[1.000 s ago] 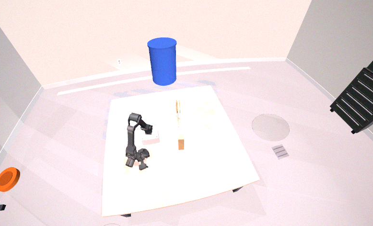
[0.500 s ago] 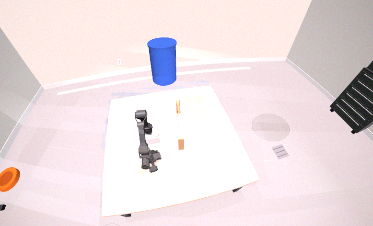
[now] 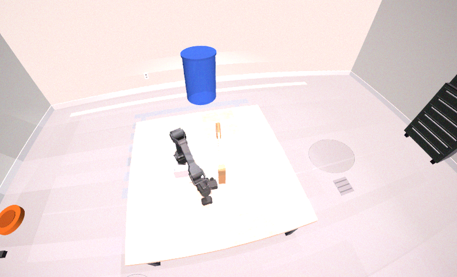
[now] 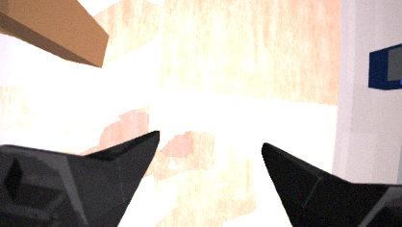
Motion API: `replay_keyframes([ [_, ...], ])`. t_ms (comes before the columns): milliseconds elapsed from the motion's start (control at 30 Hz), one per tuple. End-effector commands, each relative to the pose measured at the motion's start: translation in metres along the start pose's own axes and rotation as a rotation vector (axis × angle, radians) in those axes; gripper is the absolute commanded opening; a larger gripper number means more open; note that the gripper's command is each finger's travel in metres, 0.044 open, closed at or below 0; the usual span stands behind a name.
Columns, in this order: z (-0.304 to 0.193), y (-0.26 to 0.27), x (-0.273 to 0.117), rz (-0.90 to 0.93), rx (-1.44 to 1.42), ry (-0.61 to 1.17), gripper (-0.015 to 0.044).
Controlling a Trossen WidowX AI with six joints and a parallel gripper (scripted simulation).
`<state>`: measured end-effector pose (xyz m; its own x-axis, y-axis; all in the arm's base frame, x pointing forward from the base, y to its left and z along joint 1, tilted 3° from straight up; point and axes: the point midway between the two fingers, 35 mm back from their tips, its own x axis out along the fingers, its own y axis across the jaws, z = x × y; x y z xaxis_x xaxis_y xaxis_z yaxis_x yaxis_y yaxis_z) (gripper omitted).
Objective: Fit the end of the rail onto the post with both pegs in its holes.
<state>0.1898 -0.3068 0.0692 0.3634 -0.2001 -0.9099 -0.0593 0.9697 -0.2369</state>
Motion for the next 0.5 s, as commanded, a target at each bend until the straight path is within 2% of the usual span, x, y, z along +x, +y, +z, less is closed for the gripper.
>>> replay_keyframes([
  [0,0.035,0.002,-0.007,-0.034,0.015,-0.023,0.044],
  [467,0.171,0.062,-0.047,-0.082,0.081,-0.195,0.044],
])
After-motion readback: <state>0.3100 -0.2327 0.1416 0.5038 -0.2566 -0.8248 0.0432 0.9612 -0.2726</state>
